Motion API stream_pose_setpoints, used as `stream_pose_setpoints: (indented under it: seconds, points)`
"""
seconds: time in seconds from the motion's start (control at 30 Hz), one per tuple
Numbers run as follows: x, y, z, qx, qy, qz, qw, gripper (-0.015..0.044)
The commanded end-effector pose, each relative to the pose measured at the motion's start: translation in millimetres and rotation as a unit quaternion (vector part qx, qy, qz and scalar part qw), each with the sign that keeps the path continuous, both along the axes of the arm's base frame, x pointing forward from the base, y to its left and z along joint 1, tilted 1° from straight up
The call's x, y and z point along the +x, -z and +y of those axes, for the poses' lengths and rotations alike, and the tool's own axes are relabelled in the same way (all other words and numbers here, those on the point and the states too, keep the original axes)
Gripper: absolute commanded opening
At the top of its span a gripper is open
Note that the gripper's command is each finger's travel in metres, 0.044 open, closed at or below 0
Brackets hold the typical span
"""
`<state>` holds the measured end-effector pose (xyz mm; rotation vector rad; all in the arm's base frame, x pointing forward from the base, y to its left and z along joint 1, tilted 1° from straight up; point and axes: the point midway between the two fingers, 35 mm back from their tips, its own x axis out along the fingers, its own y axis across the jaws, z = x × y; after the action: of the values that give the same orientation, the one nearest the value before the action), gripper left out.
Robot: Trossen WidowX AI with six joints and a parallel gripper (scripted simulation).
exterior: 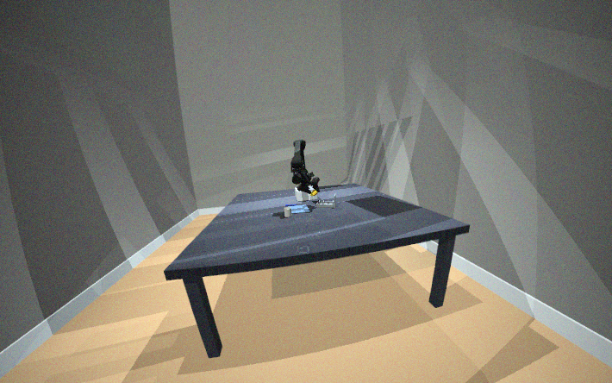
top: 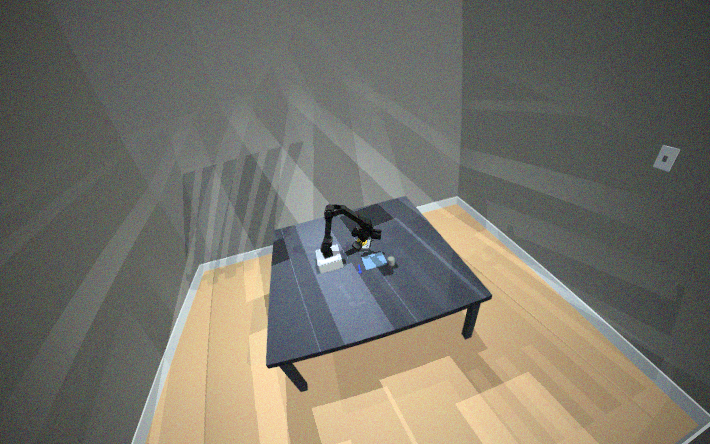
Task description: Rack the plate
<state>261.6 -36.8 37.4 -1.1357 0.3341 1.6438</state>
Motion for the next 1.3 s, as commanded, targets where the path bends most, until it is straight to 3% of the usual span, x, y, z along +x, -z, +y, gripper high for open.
stream_pose_setpoints:
  seconds: [0.0, 0.4, 0.83, 1.27]
  points:
    - [-4, 13, 3, 0.062, 0.052, 0.014, 0.997, 0.0]
    - [-8, 33, 2, 0.208, 0.185, 0.024, 0.96, 0.0]
    - [-13, 44, -8, 0.352, 0.328, 0.012, 0.877, 0.0]
    - [-13, 44, -9, 0.359, 0.335, 0.011, 0.871, 0.0]
